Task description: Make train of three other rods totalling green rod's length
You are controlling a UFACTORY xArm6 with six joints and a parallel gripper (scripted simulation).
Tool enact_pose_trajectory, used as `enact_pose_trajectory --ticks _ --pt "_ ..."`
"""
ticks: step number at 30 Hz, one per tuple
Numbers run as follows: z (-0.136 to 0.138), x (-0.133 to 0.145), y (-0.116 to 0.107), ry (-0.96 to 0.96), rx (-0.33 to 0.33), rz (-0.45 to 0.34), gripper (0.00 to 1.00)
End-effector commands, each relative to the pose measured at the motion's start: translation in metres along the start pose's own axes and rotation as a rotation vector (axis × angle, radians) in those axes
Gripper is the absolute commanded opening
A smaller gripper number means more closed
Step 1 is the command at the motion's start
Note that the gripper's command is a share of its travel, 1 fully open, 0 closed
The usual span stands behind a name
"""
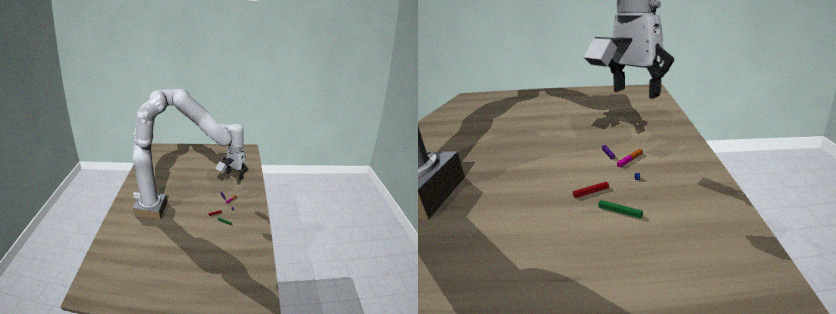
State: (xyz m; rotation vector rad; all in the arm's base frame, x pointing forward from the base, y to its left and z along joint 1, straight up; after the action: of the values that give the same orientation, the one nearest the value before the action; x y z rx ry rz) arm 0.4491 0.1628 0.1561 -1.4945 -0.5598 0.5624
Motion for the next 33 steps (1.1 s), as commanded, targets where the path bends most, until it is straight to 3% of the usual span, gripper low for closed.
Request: enact_pose_trajectory --ticks 1,10,33 --pt "0.0 0.0 -0.028 0.0 -0.001 -0.002 1.0" --pt "0.0 0.0 -0.042 0.0 -0.001 -0.002 1.0" --pt "0.0 0.0 -0.042 0.0 -0.001 -0.002 1.0"
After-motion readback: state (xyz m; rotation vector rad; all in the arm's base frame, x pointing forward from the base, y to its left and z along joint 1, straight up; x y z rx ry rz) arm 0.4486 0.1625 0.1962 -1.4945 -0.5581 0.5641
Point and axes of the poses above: the point where the finger pads meet when closed, its own y axis out along the fingers, its own z axis across the jaws, x = y × z, the point moved 6 cm from there along -y, back along the fingers, and after that the axes turned 11 degrees about y, right-handed, at the moved point
